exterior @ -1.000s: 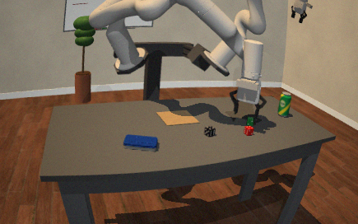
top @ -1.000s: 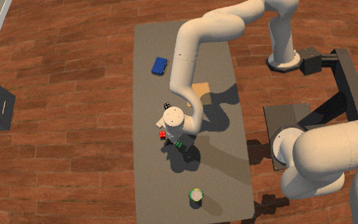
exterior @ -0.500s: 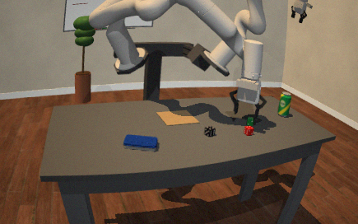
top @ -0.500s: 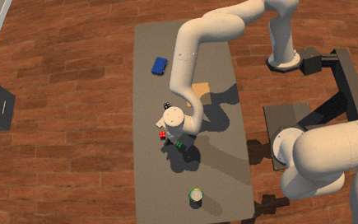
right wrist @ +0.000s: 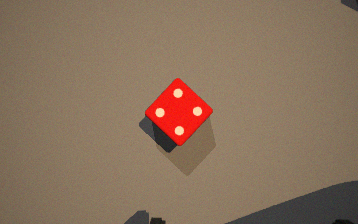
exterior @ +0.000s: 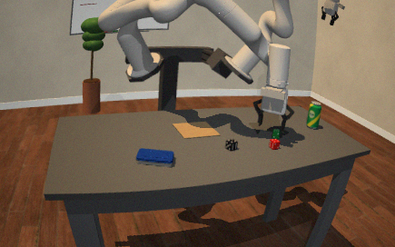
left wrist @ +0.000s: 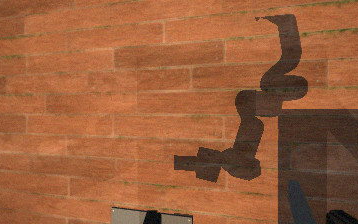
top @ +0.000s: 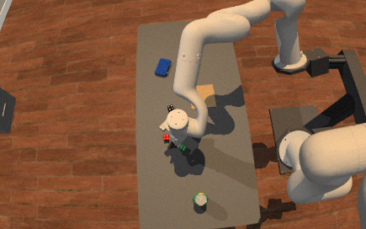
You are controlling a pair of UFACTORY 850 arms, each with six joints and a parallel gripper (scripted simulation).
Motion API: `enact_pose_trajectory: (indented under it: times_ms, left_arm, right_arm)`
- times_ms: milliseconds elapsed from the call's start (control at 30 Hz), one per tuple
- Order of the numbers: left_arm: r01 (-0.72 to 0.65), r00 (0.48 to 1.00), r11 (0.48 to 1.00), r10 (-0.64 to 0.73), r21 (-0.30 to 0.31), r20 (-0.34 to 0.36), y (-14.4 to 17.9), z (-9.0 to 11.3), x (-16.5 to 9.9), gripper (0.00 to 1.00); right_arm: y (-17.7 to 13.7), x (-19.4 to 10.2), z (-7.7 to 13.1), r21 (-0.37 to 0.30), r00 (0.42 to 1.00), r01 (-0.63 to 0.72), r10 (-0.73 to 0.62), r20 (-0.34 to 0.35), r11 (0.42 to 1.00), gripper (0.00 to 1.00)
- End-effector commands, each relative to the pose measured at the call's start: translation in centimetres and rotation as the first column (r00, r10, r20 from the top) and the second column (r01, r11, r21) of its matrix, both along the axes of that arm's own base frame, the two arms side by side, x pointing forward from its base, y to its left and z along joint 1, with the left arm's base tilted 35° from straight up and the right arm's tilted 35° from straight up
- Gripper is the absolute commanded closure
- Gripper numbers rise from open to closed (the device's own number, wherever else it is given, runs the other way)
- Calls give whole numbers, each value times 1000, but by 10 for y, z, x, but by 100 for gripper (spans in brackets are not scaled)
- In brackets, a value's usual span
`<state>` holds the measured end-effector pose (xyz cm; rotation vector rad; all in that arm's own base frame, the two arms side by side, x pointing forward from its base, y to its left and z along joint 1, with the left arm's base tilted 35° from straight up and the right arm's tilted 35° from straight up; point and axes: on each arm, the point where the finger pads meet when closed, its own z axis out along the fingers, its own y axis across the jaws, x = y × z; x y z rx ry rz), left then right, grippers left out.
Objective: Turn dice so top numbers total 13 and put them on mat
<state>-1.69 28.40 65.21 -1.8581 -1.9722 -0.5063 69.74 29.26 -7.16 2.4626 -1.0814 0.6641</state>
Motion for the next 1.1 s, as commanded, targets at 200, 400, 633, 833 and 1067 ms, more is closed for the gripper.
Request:
enact_pose_trajectory:
  times_ms: [200, 400, 633, 833, 1067]
  left_arm:
    - [0, 1000, 1000, 0, 2, 0, 0, 1, 0, 0]
    - [0, 1000, 1000, 0, 2, 0, 0, 1, 0, 0]
    - [0, 1000, 1000, 0, 2, 0, 0, 1, 0, 0]
    - [0, 1000, 1000, 0, 2, 0, 0, 1, 0, 0]
    - [0, 1000, 1000, 0, 2, 0, 0, 1, 0, 0]
  right_arm:
    - [10, -13, -9, 1, 1000, -1, 1, 1, 1000, 0]
    - [32, -45, -33, 1, 1000, -1, 1, 1, 1000, 0]
    - [48, -67, -50, 1, 1000, -1, 1, 1, 1000, 0]
    - [51, -73, -54, 1, 1000, -1, 1, 1, 1000, 0]
    - [51, -73, -54, 1, 1000, -1, 1, 1, 1000, 0]
